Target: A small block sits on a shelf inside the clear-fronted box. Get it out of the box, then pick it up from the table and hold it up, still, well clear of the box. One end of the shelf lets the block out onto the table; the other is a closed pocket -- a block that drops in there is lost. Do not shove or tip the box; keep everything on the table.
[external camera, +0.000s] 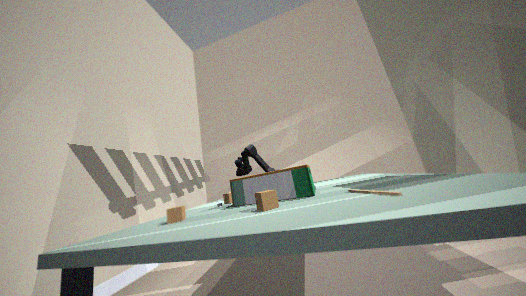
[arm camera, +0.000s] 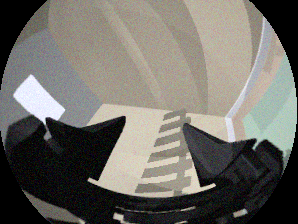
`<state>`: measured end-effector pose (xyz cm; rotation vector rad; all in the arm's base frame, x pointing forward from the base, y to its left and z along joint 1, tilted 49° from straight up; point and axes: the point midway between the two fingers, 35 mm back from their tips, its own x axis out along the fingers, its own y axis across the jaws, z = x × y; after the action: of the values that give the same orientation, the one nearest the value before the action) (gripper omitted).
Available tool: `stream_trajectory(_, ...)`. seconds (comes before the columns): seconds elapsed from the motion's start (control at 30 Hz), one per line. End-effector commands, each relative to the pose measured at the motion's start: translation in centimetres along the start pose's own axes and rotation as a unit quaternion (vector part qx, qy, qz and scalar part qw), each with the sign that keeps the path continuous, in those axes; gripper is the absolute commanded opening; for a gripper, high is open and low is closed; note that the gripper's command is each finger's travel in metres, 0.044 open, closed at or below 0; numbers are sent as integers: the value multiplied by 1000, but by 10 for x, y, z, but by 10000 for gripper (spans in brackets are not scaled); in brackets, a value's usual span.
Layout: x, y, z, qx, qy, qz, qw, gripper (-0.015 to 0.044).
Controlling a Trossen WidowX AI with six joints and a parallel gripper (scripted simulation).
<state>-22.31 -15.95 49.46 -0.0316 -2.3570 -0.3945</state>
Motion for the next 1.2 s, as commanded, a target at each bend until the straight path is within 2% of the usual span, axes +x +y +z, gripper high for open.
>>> stream_trajectory(0.0, 0, -1, 0, -1, 0, -1, 1000, 400)
stream_trajectory(0.17, -10, -28, -4, -23, 8, -45, 999, 400)
stream_trajectory(0.3, -25, -46, -28, -12, 35, -87, 995, 400)
stream_trajectory(0.57, -60, -105, -70, -5, 68, -217, 974, 400)
stream_trajectory(0.97, -141, -156, -154, -6, 163, -383, 909, 400)
stream_trajectory(1.17, -196, -165, -196, -6, 244, -441, 864, 400)
